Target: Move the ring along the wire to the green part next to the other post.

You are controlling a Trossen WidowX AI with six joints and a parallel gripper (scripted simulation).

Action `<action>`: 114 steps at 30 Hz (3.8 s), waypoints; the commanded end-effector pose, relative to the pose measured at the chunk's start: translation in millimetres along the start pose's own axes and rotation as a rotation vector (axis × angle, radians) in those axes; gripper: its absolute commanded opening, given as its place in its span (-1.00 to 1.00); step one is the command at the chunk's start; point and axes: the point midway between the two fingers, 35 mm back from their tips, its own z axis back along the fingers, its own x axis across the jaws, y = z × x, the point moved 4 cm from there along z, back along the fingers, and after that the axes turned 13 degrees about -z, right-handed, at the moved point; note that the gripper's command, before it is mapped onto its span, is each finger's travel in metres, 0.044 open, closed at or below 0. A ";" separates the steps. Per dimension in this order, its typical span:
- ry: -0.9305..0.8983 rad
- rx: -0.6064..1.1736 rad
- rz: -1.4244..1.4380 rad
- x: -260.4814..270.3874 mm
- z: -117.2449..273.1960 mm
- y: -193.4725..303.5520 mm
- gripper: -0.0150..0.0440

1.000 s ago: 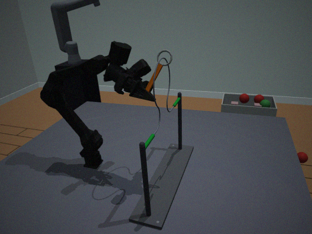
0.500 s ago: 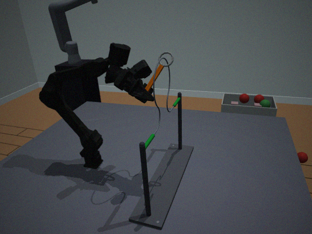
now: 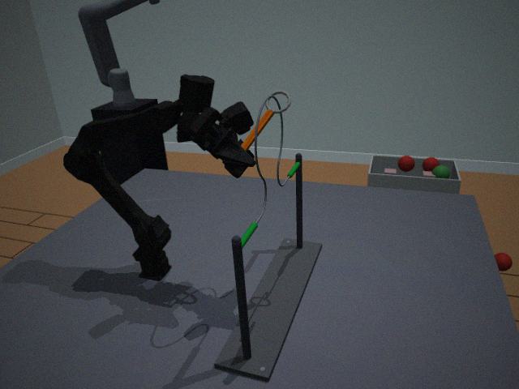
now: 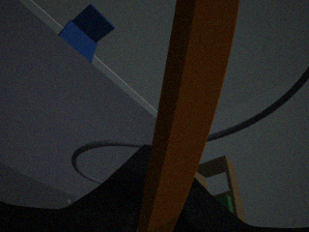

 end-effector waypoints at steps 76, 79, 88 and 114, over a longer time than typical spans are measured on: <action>0.426 -0.215 0.891 -19.7 0.2 -9.3 -1.00; 0.442 -0.223 0.925 -20.2 0.4 -10.1 -1.00; 0.490 -0.247 1.025 -21.5 1.2 -12.3 -1.00; 0.611 -0.305 1.273 -23.6 2.0 -15.3 -1.00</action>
